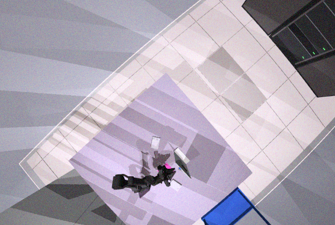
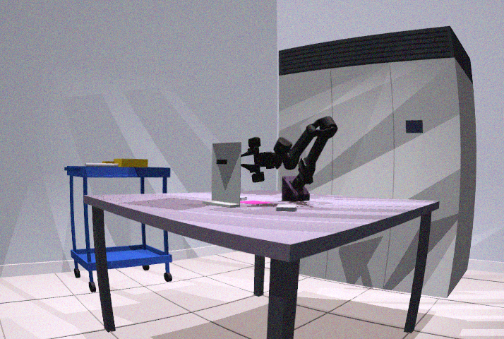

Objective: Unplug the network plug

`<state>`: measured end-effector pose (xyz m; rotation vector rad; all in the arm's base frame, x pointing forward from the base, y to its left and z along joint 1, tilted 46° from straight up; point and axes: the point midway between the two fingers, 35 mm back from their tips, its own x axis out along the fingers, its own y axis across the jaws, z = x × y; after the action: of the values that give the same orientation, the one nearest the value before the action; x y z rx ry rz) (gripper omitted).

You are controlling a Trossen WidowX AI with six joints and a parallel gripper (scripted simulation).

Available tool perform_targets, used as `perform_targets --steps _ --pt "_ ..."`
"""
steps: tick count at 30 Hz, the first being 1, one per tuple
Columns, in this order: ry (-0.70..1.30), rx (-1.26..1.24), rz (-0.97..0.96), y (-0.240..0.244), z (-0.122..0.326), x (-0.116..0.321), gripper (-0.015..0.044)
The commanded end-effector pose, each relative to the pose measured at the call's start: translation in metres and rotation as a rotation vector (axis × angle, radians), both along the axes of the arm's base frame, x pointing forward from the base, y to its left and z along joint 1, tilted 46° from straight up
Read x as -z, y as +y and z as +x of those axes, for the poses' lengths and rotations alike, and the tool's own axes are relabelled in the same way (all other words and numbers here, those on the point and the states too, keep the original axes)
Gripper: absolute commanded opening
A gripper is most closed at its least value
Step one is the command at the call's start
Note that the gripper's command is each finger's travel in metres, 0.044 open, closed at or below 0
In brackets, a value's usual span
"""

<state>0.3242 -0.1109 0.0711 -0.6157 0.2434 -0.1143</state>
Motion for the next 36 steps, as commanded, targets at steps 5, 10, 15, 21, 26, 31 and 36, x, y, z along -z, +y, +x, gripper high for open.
perform_targets --steps 5,10,15,21,26,31,36 --pt "0.042 0.0 -0.074 -0.005 -0.021 0.02 0.0156" --pt "0.041 0.002 -0.081 -0.005 -0.017 0.021 0.0156" --pt "0.036 0.006 -0.093 -0.006 -0.009 0.021 0.0156" --pt "0.031 0.01 -0.105 -0.007 0.001 0.021 0.0156" --pt "0.027 0.014 -0.115 -0.007 0.009 0.021 0.0156" --pt "0.021 0.018 -0.126 -0.007 0.017 0.021 0.0156" --pt "0.016 0.022 -0.138 -0.007 0.026 0.021 0.0156"
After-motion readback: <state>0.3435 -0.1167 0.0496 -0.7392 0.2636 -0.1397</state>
